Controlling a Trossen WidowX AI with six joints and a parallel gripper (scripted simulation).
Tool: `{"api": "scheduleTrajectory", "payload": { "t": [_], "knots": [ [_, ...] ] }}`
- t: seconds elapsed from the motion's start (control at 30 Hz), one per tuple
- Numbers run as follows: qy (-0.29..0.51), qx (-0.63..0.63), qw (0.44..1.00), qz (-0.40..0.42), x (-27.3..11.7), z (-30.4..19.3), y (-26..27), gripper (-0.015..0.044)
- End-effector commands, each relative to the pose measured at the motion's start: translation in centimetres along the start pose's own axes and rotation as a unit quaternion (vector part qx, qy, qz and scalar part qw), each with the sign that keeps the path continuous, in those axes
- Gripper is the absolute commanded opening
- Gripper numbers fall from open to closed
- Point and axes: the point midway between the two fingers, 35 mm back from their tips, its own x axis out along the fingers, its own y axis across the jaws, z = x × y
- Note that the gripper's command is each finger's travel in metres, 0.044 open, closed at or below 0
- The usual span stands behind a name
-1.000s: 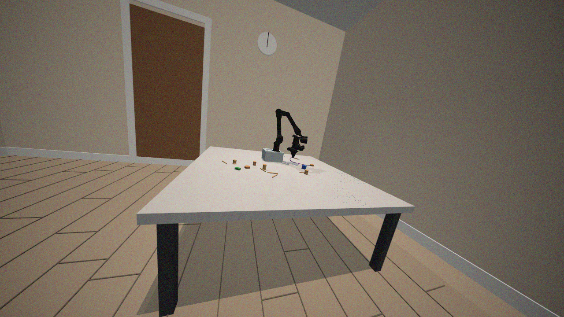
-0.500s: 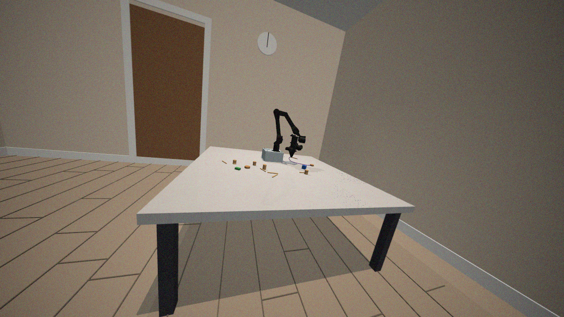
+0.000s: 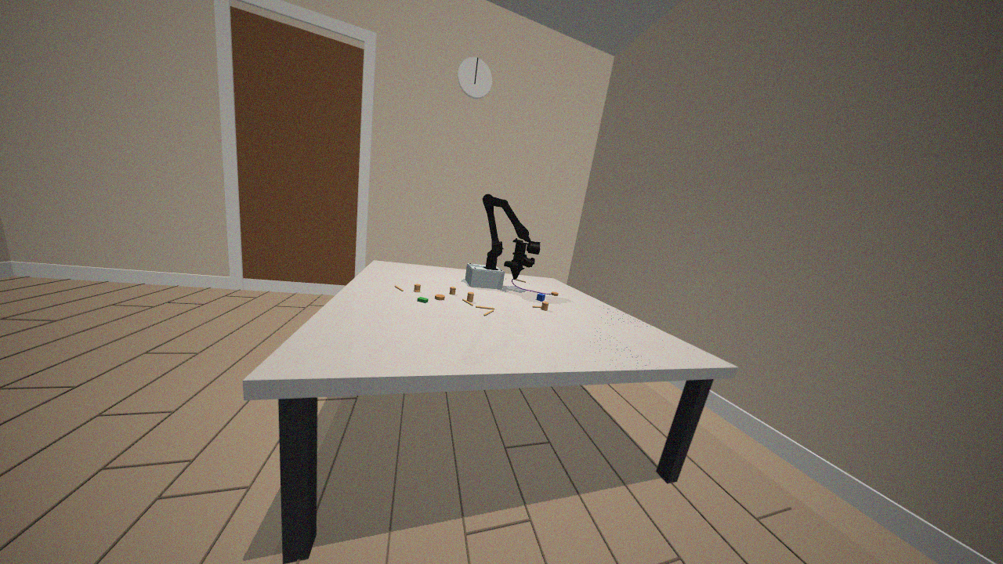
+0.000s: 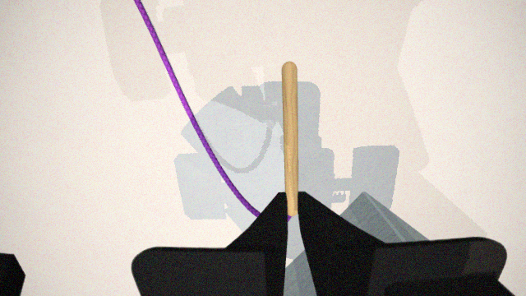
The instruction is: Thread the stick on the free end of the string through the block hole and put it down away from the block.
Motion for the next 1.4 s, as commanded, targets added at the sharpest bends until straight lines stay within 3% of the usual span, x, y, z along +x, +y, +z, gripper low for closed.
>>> {"api": "scheduleTrajectory", "payload": {
  "t": [0.0, 1.37],
  "knots": [
    [0.000, 0.003, 1.000, 0.003, 0.0, -0.4, -0.1, 0.0000],
    [0.000, 0.003, 1.000, 0.001, 3.4, 1.8, -3.4, 0.0000]
  ]
}}
